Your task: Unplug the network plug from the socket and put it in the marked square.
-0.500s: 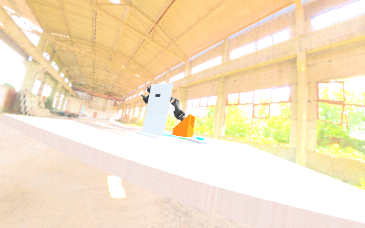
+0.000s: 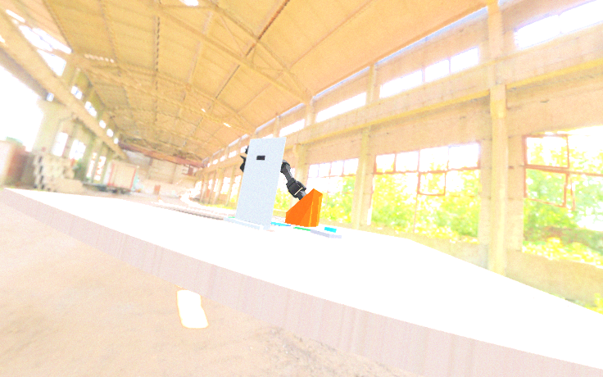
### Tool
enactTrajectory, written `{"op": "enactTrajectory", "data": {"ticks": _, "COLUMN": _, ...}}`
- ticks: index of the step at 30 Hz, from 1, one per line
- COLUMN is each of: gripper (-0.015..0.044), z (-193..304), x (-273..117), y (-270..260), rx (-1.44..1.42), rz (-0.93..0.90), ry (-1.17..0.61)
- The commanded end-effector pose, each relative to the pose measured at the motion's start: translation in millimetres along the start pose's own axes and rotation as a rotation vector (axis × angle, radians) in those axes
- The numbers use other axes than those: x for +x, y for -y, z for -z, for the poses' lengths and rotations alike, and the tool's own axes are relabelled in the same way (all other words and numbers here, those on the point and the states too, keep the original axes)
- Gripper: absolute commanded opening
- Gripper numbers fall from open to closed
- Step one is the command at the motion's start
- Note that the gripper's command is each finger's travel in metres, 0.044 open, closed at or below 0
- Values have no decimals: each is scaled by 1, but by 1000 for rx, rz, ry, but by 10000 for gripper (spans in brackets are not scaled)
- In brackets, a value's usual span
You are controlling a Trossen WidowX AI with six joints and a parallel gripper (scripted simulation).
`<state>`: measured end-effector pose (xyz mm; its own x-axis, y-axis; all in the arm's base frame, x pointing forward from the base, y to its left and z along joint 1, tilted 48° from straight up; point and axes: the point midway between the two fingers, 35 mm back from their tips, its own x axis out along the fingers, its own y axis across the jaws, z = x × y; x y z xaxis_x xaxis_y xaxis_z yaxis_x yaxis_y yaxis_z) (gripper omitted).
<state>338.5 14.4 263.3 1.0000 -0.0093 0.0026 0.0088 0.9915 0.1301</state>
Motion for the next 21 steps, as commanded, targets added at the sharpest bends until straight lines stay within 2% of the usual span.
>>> {"op": "enactTrajectory", "data": {"ticks": 1, "gripper": 156, "z": 28, "x": 6, "y": -10, "rx": 70, "rz": -12, "ry": -19}}
{"op": "enactTrajectory", "data": {"ticks": 11, "gripper": 156, "z": 83, "x": 4, "y": -30, "rx": 212, "rz": -39, "ry": -55}}
{"op": "enactTrajectory", "data": {"ticks": 21, "gripper": 156, "z": 131, "x": -13, "y": -46, "rx": 349, "rz": -62, "ry": -95}}
